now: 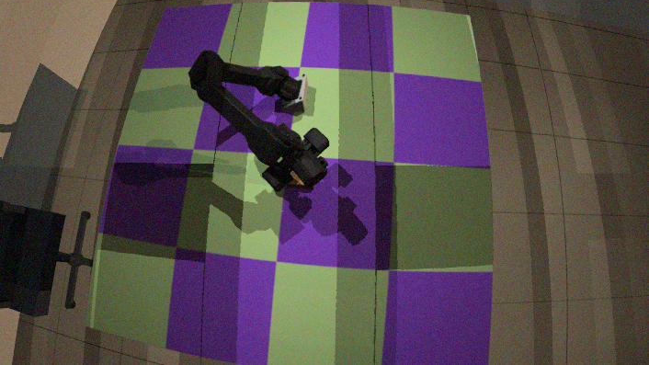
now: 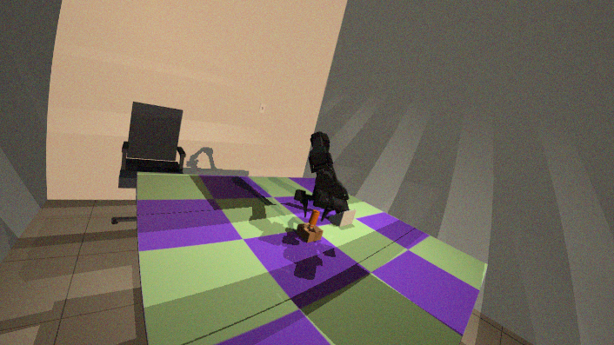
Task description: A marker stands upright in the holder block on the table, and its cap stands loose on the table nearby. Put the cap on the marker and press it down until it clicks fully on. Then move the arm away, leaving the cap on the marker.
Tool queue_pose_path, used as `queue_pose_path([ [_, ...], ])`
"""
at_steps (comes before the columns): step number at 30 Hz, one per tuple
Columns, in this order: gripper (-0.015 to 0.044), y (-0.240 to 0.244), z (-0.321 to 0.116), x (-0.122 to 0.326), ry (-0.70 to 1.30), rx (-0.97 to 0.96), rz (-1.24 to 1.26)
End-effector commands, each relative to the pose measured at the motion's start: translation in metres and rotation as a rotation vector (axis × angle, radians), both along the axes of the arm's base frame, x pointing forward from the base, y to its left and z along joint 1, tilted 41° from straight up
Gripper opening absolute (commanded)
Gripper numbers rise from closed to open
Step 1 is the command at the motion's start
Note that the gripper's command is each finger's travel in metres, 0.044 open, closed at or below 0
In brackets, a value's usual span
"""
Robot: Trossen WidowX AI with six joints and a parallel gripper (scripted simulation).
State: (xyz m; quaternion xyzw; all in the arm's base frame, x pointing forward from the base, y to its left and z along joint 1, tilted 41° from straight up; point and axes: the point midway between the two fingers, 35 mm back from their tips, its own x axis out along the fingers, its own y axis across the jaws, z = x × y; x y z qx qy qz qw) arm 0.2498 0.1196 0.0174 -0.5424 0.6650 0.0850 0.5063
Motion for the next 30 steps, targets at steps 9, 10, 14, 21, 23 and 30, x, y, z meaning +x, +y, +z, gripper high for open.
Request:
queue_pose_path([
  [9, 0.044, 0.037, 0.043, -0.005, 0.001, 0.002, 0.0],
  [10, 0.044, 0.043, 0.051, -0.006, 0.002, 0.002, 0.0],
  [14, 0.044, 0.048, 0.057, -0.008, 0.002, 0.001, 0.0],
  [21, 0.0256, 0.045, 0.052, -0.009, -0.33, 0.053, -0.394],
  [23, 0.0204, 0.044, 0.05, -0.01, -0.453, 0.073, -0.539],
  [30, 0.002, 0.043, 0.048, -0.01, -0.54, 0.087, -0.643],
])
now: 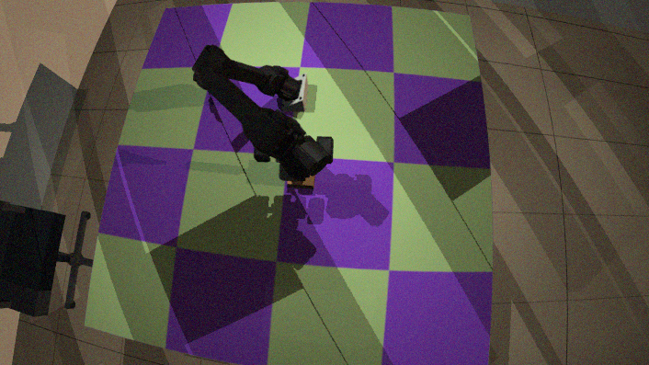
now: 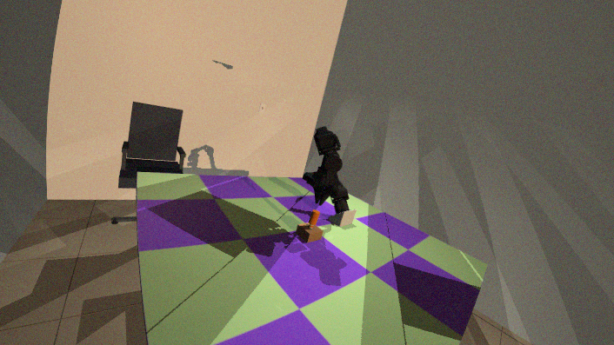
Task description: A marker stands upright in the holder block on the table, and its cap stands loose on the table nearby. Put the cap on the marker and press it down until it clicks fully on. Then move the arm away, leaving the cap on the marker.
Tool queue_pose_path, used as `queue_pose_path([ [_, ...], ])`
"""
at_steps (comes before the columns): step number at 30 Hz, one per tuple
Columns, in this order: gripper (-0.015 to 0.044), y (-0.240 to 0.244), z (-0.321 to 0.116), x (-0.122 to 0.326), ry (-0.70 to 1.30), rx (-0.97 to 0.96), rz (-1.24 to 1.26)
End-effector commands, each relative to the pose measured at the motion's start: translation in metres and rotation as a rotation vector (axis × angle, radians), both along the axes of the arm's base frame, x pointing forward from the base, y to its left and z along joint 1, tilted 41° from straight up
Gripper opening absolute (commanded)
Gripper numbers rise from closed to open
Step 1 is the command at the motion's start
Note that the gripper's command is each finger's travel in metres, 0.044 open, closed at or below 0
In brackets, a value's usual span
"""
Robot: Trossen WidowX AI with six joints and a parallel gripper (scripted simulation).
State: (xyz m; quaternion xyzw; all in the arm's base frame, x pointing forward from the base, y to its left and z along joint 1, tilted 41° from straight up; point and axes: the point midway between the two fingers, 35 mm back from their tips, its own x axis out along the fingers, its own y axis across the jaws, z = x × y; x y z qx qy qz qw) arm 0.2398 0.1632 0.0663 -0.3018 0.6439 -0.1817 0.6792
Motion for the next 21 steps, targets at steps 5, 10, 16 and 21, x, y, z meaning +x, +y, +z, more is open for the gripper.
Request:
queue_pose_path([
  [5, 0.0, 0.0, -0.001, 0.0, -0.027, 0.004, -0.03],
  [10, 0.0, -0.001, -0.001, 0.0, -0.027, 0.004, -0.03],
  [16, 0.0, -0.005, -0.006, 0.001, -0.027, 0.004, -0.03],
  [21, 0.0, -0.01, -0.012, 0.001, -0.027, 0.004, -0.03],
])
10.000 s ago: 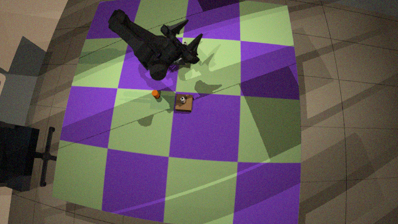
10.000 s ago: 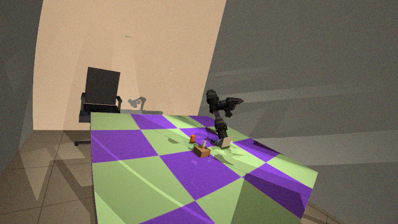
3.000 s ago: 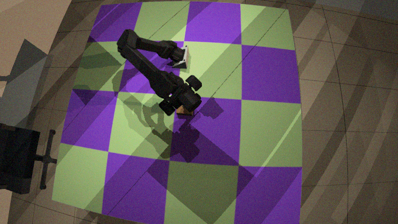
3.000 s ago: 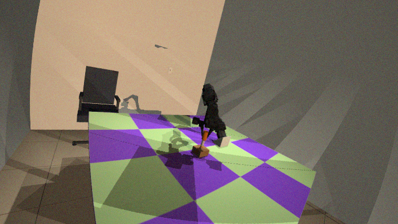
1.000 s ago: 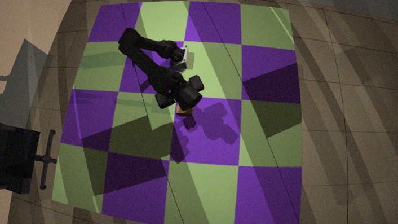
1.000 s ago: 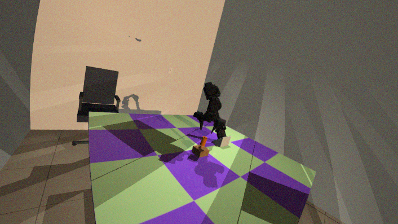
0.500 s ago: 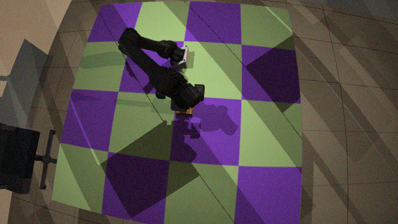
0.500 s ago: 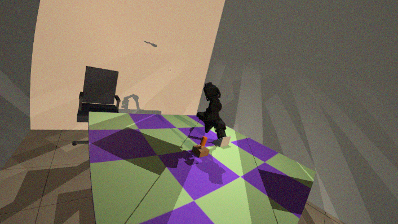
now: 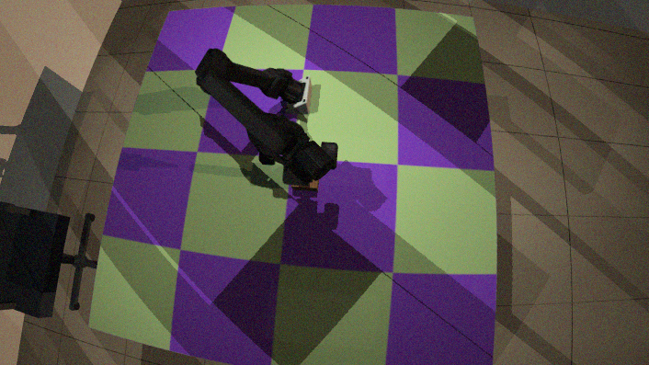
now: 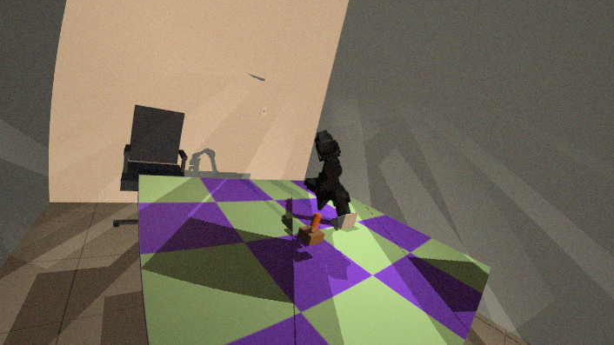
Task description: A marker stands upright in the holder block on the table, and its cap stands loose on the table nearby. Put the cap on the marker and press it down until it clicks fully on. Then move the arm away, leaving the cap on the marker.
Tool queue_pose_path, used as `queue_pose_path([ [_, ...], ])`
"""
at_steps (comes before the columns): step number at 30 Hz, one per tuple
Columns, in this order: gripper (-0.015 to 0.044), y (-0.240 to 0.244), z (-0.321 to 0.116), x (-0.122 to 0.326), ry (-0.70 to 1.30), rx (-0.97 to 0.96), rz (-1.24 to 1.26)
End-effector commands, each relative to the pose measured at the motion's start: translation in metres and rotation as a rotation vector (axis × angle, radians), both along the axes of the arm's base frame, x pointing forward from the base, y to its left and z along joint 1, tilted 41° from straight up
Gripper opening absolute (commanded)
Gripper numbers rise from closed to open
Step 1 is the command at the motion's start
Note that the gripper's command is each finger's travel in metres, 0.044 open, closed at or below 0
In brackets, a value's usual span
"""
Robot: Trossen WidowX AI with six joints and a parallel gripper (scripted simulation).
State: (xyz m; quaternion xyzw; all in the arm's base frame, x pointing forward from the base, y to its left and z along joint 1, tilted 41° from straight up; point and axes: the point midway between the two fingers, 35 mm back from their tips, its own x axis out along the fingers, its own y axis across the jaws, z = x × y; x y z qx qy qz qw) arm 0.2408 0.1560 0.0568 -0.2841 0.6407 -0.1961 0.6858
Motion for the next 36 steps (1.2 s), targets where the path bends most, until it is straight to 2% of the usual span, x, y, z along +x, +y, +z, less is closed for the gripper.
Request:
queue_pose_path([
  [1, 0.0, -0.004, -0.004, 0.001, 0.001, -0.005, 0.008],
  [17, 0.0, -0.019, -0.022, 0.003, 0.0, -0.005, 0.008],
  [26, 0.0, -0.013, -0.017, 0.004, -0.009, 0.007, 0.008],
  [33, 0.0, 0.037, 0.043, -0.005, -0.01, 0.036, 0.073],
  [36, 0.0, 0.041, 0.05, -0.007, -0.01, 0.039, 0.08],
])
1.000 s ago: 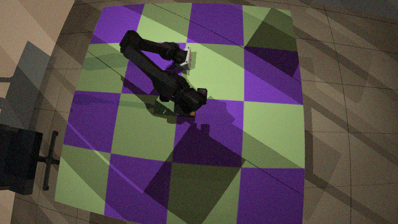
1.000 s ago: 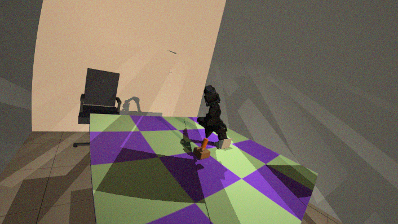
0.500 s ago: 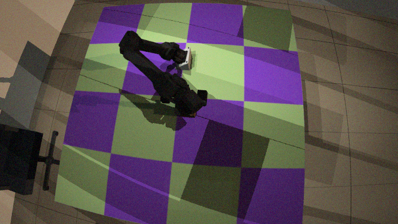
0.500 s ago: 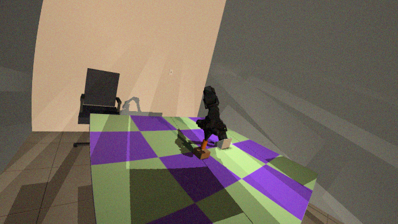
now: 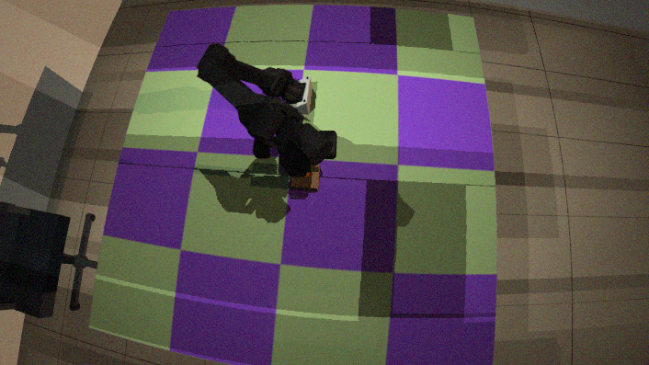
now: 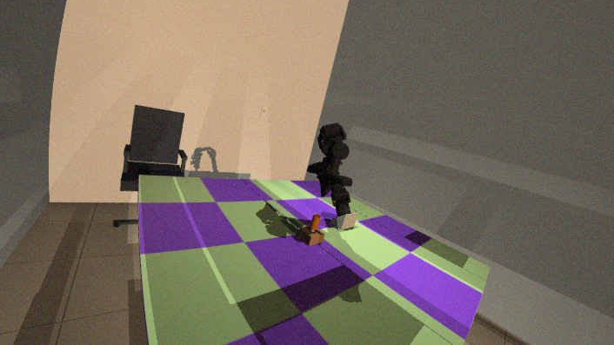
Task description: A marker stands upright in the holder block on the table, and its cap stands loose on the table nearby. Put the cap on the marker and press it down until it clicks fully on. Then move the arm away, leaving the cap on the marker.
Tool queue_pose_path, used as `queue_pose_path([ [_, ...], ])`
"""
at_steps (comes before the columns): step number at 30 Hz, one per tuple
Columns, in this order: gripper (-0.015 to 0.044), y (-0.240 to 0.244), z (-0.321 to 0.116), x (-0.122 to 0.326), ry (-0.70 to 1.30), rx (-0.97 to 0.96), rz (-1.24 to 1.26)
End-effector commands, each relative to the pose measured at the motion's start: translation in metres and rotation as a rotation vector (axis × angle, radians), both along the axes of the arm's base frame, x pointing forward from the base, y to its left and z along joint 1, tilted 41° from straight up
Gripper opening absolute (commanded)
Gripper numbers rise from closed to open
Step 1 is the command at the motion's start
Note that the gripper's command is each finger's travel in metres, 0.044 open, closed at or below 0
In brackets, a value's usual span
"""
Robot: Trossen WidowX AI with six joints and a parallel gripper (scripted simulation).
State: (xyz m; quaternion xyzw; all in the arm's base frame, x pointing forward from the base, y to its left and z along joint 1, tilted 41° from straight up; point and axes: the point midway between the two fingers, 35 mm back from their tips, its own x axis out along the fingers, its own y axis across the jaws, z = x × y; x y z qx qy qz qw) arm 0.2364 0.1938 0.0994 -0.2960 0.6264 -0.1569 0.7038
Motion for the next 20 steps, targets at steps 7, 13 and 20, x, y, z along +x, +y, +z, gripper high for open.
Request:
queue_pose_path([
  [7, 0.0157, 0.0036, 0.0072, -0.0029, 0.006, 0.0, -0.004],
  [13, 0.0315, 0.0036, 0.0072, -0.0029, 0.006, 0.0, -0.004],
  [20, 0.044, 0.0036, 0.0072, -0.0029, 0.006, 0.0, -0.004],
])
